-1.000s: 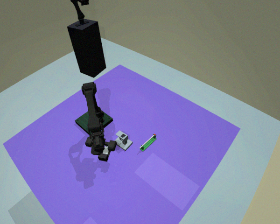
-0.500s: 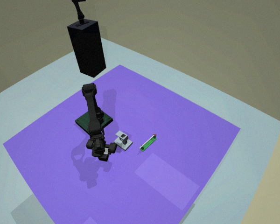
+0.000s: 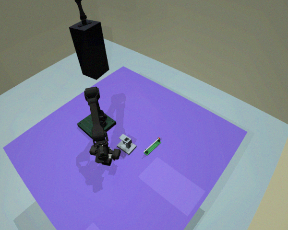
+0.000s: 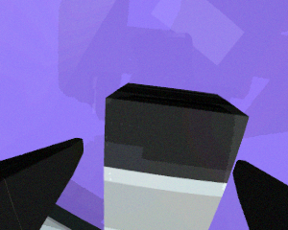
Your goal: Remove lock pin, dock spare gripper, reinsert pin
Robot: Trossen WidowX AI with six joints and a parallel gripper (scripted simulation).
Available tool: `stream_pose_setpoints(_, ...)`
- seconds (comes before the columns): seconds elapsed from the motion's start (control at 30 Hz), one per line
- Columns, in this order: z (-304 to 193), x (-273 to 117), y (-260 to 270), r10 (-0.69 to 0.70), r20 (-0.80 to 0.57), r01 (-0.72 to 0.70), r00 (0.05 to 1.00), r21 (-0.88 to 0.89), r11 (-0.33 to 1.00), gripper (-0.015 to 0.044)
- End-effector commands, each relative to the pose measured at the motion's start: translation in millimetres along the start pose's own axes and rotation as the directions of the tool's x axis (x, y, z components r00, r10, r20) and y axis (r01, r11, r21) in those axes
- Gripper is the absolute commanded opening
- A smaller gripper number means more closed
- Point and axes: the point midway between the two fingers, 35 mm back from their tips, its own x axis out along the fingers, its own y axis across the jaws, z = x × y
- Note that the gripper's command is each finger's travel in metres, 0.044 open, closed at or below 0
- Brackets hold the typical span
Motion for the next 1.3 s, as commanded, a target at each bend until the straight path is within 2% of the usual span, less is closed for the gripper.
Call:
stream_pose_setpoints(0.0,-3,10,-3,-0.01,-0.015,0.01,1.0,-0.002,1.0,0.044)
stream_pose_setpoints(0.43,-4,17,-3,-0.011,-0.015,0.011,1.0,-0.002,1.0,0.044)
stream_pose_setpoints(0.63,-4,17,-3,-0.011,-0.015,0.011,1.0,-0.002,1.0,0.0282)
stream_pose_setpoints(0.9,-4,17,-2,-0.01,-0.015,0.01,1.0,-0.002,1.0,0.0229)
stream_pose_setpoints(1.17,-3,-4,-2,-0.01,-0.015,0.01,1.0,-0.002,1.0,0.0019)
stream_pose_setpoints(1.2,-2,-9,-2,-0.01,-0.015,0.01,1.0,-0.002,1.0,0.0)
stream_pose_setpoints(1.27,-2,-20,-2,-0.01,-0.015,0.01,1.0,-0.002,1.0,0.0)
